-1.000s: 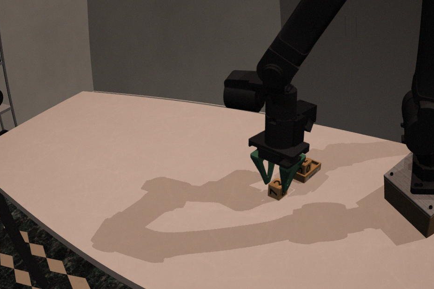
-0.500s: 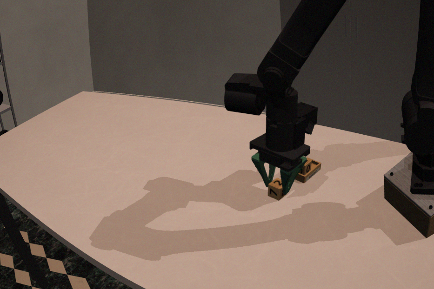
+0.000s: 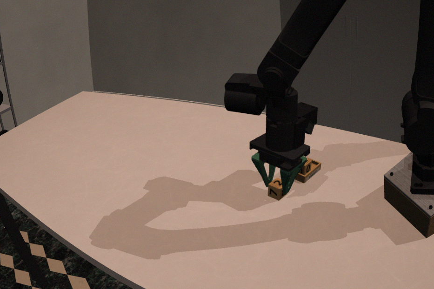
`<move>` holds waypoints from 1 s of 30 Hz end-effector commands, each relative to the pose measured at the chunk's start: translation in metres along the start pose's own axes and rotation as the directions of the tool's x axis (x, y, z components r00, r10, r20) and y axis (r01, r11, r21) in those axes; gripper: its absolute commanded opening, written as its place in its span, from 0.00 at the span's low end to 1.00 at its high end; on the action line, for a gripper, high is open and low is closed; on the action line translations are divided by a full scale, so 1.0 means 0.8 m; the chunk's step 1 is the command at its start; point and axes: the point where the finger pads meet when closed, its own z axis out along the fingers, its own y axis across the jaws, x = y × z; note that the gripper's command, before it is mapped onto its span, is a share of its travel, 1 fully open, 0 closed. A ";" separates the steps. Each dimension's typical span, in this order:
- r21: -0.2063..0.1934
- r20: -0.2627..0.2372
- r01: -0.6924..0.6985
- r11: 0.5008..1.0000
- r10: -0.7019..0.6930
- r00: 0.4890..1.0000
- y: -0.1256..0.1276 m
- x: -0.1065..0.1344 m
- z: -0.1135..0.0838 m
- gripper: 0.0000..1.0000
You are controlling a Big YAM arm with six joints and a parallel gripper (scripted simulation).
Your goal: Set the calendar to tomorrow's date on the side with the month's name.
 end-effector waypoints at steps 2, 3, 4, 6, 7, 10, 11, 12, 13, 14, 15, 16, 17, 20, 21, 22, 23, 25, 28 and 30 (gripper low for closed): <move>0.011 0.005 0.002 1.000 -0.002 1.000 -0.002 0.004 0.007 0.45; 0.011 0.005 0.002 1.000 -0.002 1.000 -0.002 0.004 0.007 0.45; 0.011 0.005 0.002 1.000 -0.002 1.000 -0.002 0.004 0.007 0.45; 0.011 0.005 0.002 1.000 -0.002 1.000 -0.002 0.004 0.007 0.45; 0.011 0.005 0.002 1.000 -0.002 1.000 -0.002 0.004 0.007 0.45; 0.011 0.005 0.002 1.000 -0.002 1.000 -0.002 0.004 0.007 0.45; 0.011 0.005 0.002 1.000 -0.002 1.000 -0.002 0.004 0.007 0.45; 0.011 0.005 0.002 1.000 -0.002 1.000 -0.002 0.004 0.007 0.26; 0.011 0.005 0.002 1.000 -0.002 1.000 -0.002 0.004 0.007 0.26; 0.011 0.005 0.002 1.000 -0.002 1.000 -0.002 0.004 0.007 0.26; 0.011 0.004 0.003 1.000 -0.003 1.000 -0.002 0.004 0.007 0.26; 0.011 0.004 0.003 1.000 -0.003 1.000 -0.002 0.004 0.007 0.26; 0.011 0.004 0.003 1.000 -0.003 1.000 -0.002 0.004 0.007 0.26; 0.011 0.004 0.003 1.000 -0.003 1.000 -0.002 0.004 0.007 0.26; 0.011 0.004 0.003 1.000 -0.003 1.000 -0.002 0.004 0.007 0.26; 0.011 0.004 0.003 1.000 -0.003 1.000 -0.002 0.004 0.007 0.26; 0.011 0.004 0.003 1.000 -0.003 1.000 -0.002 0.004 0.007 0.26; 0.011 0.004 0.003 1.000 -0.003 1.000 -0.002 0.004 0.007 0.26; 0.011 0.004 0.003 1.000 -0.003 1.000 -0.002 0.004 0.007 0.26; 0.011 0.004 0.003 1.000 -0.003 1.000 -0.002 0.004 0.007 0.26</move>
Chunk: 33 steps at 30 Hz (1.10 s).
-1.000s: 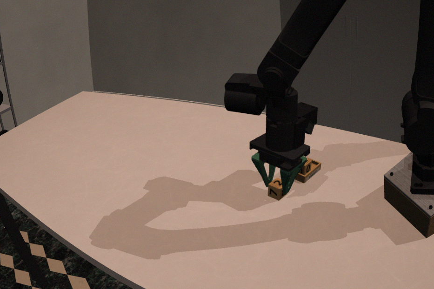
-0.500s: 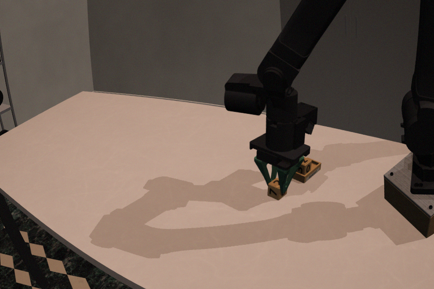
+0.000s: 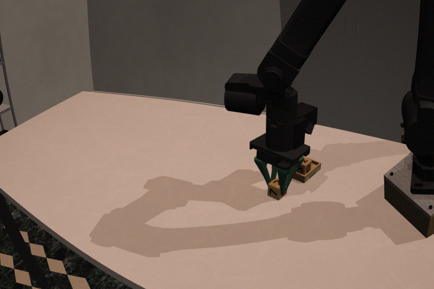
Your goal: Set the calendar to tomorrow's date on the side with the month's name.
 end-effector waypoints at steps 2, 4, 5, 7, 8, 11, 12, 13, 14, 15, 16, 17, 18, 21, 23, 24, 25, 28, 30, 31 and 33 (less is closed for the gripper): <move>0.011 0.004 0.003 1.000 -0.003 1.000 -0.002 0.004 0.007 0.26; 0.011 0.004 0.003 1.000 -0.003 1.000 -0.002 0.004 0.007 0.26; 0.011 0.004 0.003 1.000 -0.003 1.000 -0.002 0.004 0.007 0.26; 0.011 0.004 0.003 1.000 -0.003 1.000 -0.002 0.004 0.007 0.26; 0.011 0.004 0.003 1.000 -0.003 1.000 -0.002 0.004 0.007 0.26; 0.011 0.004 0.003 1.000 -0.003 1.000 -0.002 0.004 0.007 0.26; 0.011 0.004 0.003 1.000 -0.003 1.000 -0.002 0.004 0.007 0.26; 0.011 0.004 0.003 1.000 -0.003 1.000 -0.002 0.004 0.007 0.26; 0.011 0.004 0.003 1.000 -0.003 1.000 -0.002 0.004 0.007 0.26; 0.011 0.004 0.003 1.000 -0.003 1.000 -0.002 0.004 0.007 0.26; 0.012 0.005 0.003 1.000 -0.003 1.000 -0.002 0.004 0.007 0.26; 0.012 0.005 0.003 1.000 -0.003 1.000 -0.002 0.004 0.007 0.26; 0.012 0.005 0.003 1.000 -0.003 1.000 -0.002 0.004 0.007 0.26; 0.011 0.003 0.012 1.000 -0.012 1.000 0.002 0.007 -0.002 0.26; -0.037 -0.008 0.015 0.999 -0.015 1.000 0.023 0.010 -0.026 0.26; -0.039 -0.008 0.010 0.999 -0.010 1.000 0.025 0.008 -0.032 0.26; -0.040 -0.010 0.010 0.999 -0.011 1.000 0.025 0.008 -0.039 0.26; -0.043 -0.010 0.011 0.999 -0.012 1.000 0.026 0.009 -0.066 0.26; -0.045 -0.010 0.012 0.999 -0.013 1.000 0.026 0.009 -0.088 0.26; -0.046 -0.010 0.013 0.999 -0.013 1.000 0.026 0.009 -0.099 0.26; -0.048 -0.009 0.013 0.999 -0.014 1.000 0.026 0.009 -0.118 0.26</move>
